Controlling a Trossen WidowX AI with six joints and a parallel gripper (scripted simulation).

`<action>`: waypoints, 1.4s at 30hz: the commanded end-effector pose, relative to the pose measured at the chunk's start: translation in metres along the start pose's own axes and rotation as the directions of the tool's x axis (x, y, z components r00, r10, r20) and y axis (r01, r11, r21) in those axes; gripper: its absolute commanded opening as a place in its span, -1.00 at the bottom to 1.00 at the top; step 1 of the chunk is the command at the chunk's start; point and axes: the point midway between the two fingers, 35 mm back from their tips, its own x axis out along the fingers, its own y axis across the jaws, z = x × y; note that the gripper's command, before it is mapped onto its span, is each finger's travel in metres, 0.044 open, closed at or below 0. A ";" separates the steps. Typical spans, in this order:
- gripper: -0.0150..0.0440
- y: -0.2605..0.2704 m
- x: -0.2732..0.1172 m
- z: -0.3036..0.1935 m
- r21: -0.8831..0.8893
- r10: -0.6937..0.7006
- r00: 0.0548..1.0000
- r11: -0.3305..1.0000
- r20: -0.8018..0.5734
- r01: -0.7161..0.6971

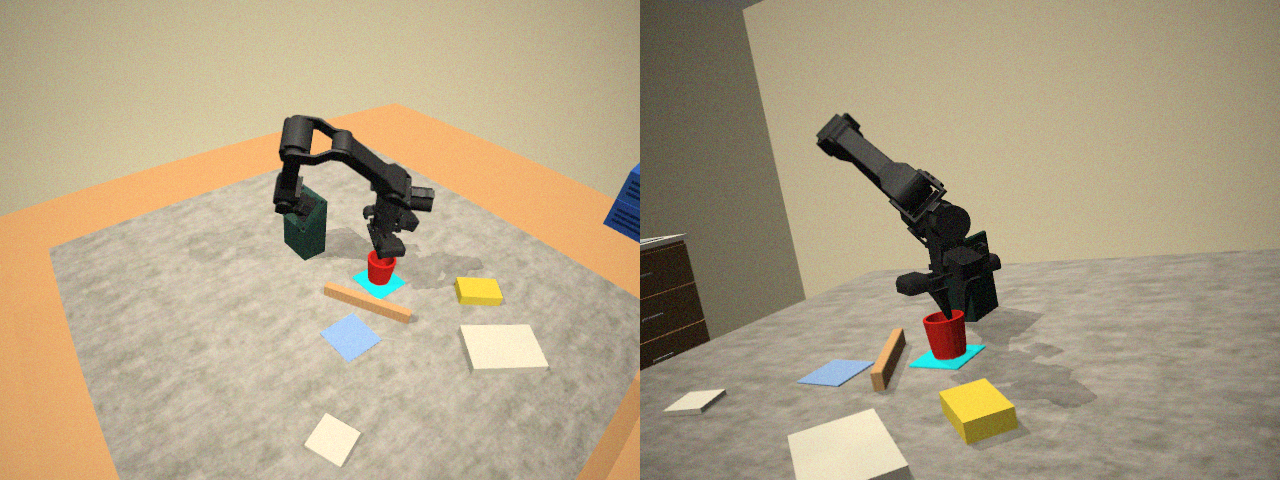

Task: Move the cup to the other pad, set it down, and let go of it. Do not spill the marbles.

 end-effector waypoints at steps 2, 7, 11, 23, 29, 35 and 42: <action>-0.06 -0.001 -0.012 0.002 0.010 0.001 1.000 1.000 0.013 -0.001; -0.06 -0.001 -0.019 0.002 0.008 0.000 1.000 1.000 0.012 0.000; -0.06 0.000 -0.026 0.001 0.007 0.000 1.000 1.000 0.011 0.000; 0.12 0.002 -0.030 -0.003 -0.003 -0.004 1.000 1.000 0.000 0.004; 0.65 0.002 -0.030 -0.003 -0.003 -0.004 1.000 1.000 0.000 0.004; 1.00 0.002 -0.045 -0.002 -0.001 -0.003 1.000 1.000 0.004 0.003; 1.00 0.003 -0.081 -0.004 0.003 0.000 1.000 1.000 0.010 0.000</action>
